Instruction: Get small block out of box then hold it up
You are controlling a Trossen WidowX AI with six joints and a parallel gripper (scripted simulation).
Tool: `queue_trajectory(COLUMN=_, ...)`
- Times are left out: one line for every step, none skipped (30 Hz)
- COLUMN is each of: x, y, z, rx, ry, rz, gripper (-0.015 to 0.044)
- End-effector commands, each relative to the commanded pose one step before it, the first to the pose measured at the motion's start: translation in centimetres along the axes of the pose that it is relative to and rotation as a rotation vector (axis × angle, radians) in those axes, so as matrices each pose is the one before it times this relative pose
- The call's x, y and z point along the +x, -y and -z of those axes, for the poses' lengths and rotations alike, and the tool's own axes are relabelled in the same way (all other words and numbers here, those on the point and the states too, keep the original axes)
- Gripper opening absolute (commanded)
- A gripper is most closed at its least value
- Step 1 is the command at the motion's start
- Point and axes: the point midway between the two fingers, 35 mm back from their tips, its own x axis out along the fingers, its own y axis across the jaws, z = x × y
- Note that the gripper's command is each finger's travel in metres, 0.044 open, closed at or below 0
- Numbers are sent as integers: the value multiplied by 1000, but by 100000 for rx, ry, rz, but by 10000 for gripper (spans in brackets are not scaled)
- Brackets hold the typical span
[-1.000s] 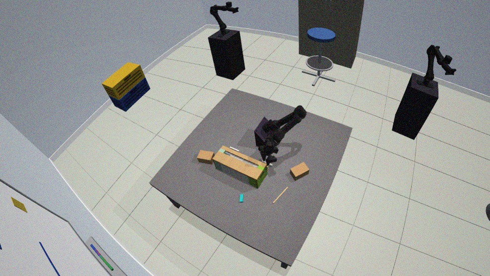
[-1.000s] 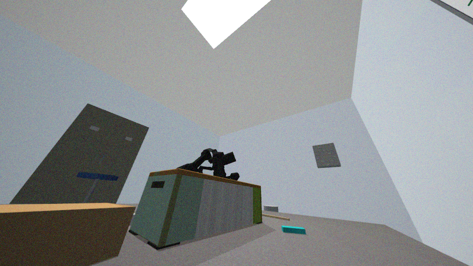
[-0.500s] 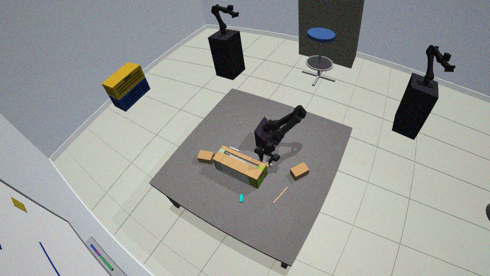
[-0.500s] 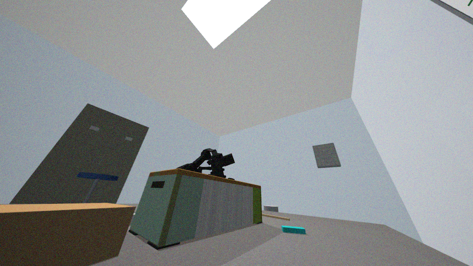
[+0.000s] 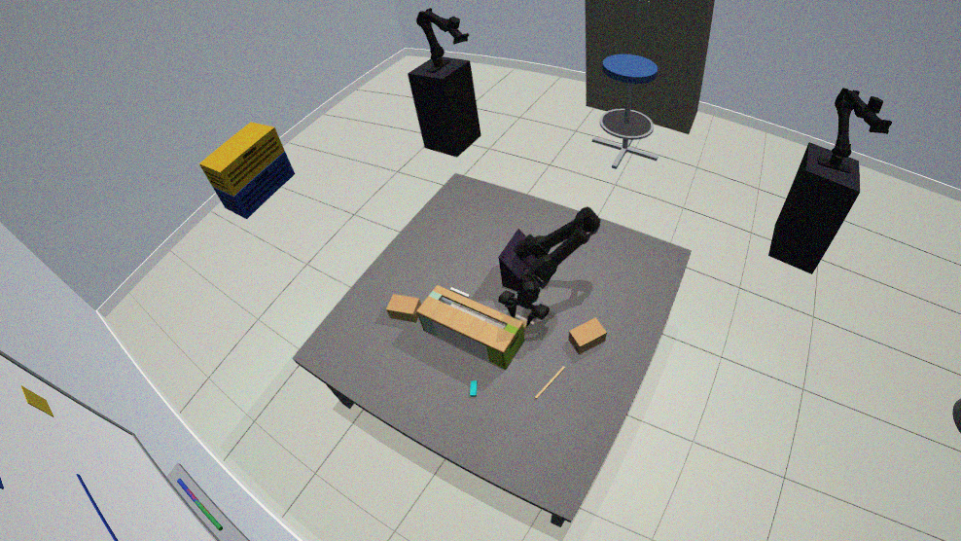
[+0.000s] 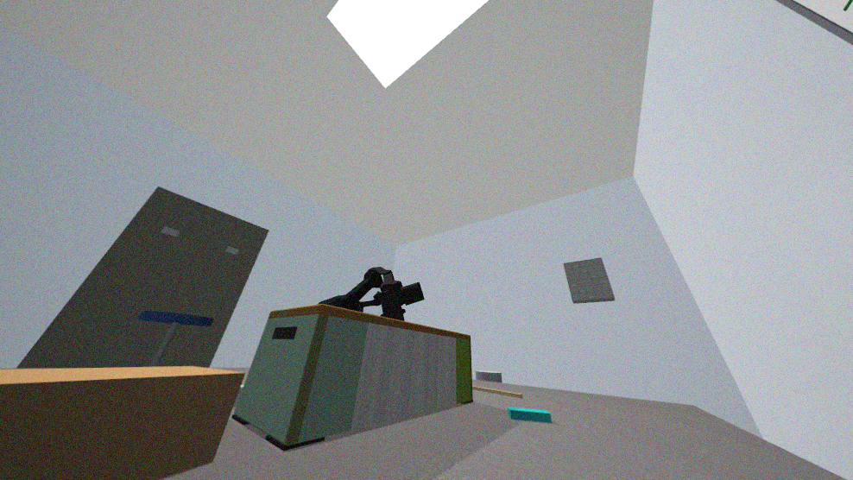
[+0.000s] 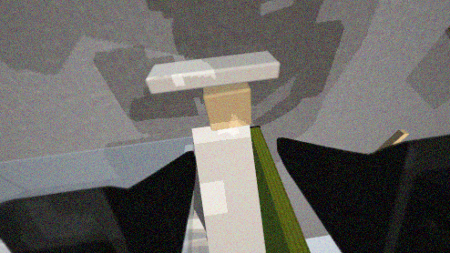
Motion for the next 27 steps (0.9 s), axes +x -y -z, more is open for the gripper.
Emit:
queue_trajectory(x=755, y=-322, z=-442, rx=1022, ry=448, rz=-870, gripper=285)
queue_trajectory(x=154, y=7, z=-52, rx=-3, ry=7, rz=-9, gripper=285)
queue_trajectory(x=153, y=8, z=-53, rx=-2, ry=5, rz=-6, gripper=285)
queue_trajectory(x=152, y=8, z=-54, rx=-1, ry=3, rz=-2, gripper=285)
queue_trajectory(x=151, y=9, z=-56, rx=1, ry=2, rz=1, gripper=285)
queue_trajectory(x=150, y=10, z=-57, rx=2, ry=0, rz=4, gripper=285)
queue_trajectory(x=149, y=11, z=-58, rx=3, ry=-1, rz=7, gripper=285)
queue_trajectory(x=149, y=11, z=-60, rx=5, ry=-3, rz=11, gripper=285)
queue_trajectory(x=148, y=12, z=-61, rx=6, ry=-4, rz=14, gripper=285)
queue_trajectory(x=147, y=13, z=-63, rx=7, ry=-6, rz=17, gripper=285)
queue_trajectory(x=146, y=13, z=-64, rx=9, ry=-7, rz=20, gripper=285)
queue_trajectory(x=145, y=14, z=-65, rx=10, ry=-9, rz=24, gripper=285)
queue_trajectory(x=144, y=15, z=-67, rx=11, ry=-10, rz=27, gripper=285)
queue_trajectory(x=143, y=15, z=-68, rx=13, ry=-11, rz=30, gripper=285)
queue_trajectory(x=142, y=16, z=-69, rx=14, ry=-13, rz=33, gripper=285)
queue_trajectory(x=141, y=17, z=-71, rx=16, ry=-14, rz=37, gripper=285)
queue_trajectory(x=140, y=17, z=-72, rx=17, ry=-15, rz=40, gripper=285)
queue_trajectory(x=139, y=18, z=-73, rx=19, ry=-16, rz=44, gripper=285)
queue_trajectory(x=138, y=18, z=-75, rx=20, ry=-17, rz=47, gripper=285)
queue_trajectory(x=137, y=19, z=-76, rx=22, ry=-18, rz=50, gripper=285)
queue_trajectory(x=136, y=20, z=-77, rx=24, ry=-19, rz=54, gripper=285)
queue_trajectory(x=135, y=20, z=-79, rx=25, ry=-20, rz=57, gripper=285)
queue_trajectory(x=134, y=21, z=-80, rx=27, ry=-21, rz=60, gripper=285)
queue_trajectory(x=132, y=21, z=-81, rx=28, ry=-22, rz=63, gripper=285)
queue_trajectory(x=103, y=17, z=-65, rx=23, ry=-18, rz=53, gripper=285)
queue_trajectory(x=62, y=10, z=-39, rx=15, ry=-11, rz=33, gripper=285)
queue_trajectory(x=21, y=3, z=-13, rx=5, ry=-4, rz=11, gripper=285)
